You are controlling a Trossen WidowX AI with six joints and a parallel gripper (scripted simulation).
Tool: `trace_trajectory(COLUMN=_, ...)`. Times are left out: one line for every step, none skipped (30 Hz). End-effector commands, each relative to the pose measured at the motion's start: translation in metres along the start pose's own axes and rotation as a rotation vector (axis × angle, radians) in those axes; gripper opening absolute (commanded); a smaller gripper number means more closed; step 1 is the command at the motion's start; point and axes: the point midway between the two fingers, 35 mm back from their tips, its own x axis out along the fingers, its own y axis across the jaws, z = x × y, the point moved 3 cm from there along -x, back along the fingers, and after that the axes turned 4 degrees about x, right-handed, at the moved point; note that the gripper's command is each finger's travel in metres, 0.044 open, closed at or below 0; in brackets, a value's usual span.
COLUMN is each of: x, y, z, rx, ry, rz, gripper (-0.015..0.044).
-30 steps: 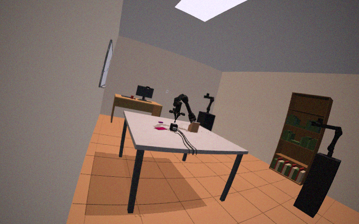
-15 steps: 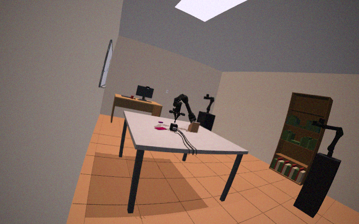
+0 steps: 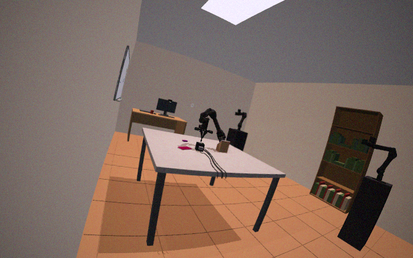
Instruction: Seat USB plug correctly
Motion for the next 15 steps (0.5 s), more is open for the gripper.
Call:
trace_trajectory(x=0.0003, y=-0.0002, z=-0.0006, rx=-0.005, ry=0.008, rz=-0.002, gripper=0.0000)
trace_trajectory(x=0.0005, y=-0.0002, z=-0.0007, rx=-0.004, ry=0.009, rz=-0.002, gripper=0.0000)
trace_trajectory(x=0.0006, y=-0.0002, z=-0.0007, rx=-0.004, ry=0.010, rz=-0.002, gripper=0.0000)
trace_trajectory(x=0.0007, y=-0.0002, z=-0.0007, rx=-0.004, ry=0.011, rz=-0.002, gripper=0.0000)
trace_trajectory(x=0.0008, y=-0.0002, z=-0.0008, rx=-0.004, ry=0.012, rz=-0.002, gripper=0.0000)
trace_trajectory(x=0.0009, y=-0.0002, z=-0.0008, rx=-0.004, ry=0.012, rz=-0.002, gripper=0.0000)
trace_trajectory(x=0.0011, y=-0.0002, z=-0.0009, rx=-0.004, ry=0.013, rz=-0.002, gripper=0.0000)
trace_trajectory(x=0.0012, y=-0.0003, z=-0.0009, rx=-0.004, ry=0.014, rz=-0.002, gripper=0.0000)
trace_trajectory(x=0.0013, y=-0.0003, z=-0.0009, rx=-0.004, ry=0.015, rz=-0.002, gripper=0.0000)
trace_trajectory(x=0.0014, y=-0.0003, z=-0.0010, rx=-0.004, ry=0.016, rz=-0.002, gripper=0.0000)
trace_trajectory(x=0.0016, y=-0.0003, z=-0.0010, rx=-0.003, ry=0.017, rz=-0.002, gripper=0.0000)
trace_trajectory(x=0.0017, y=-0.0003, z=-0.0010, rx=-0.003, ry=0.017, rz=-0.002, gripper=0.0000)
trace_trajectory(x=0.0018, y=-0.0003, z=-0.0011, rx=-0.003, ry=0.018, rz=-0.002, gripper=0.0000)
trace_trajectory(x=0.0019, y=-0.0003, z=-0.0011, rx=-0.003, ry=0.019, rz=-0.002, gripper=0.0000)
trace_trajectory(x=0.0021, y=-0.0003, z=-0.0012, rx=-0.003, ry=0.020, rz=-0.002, gripper=0.0000)
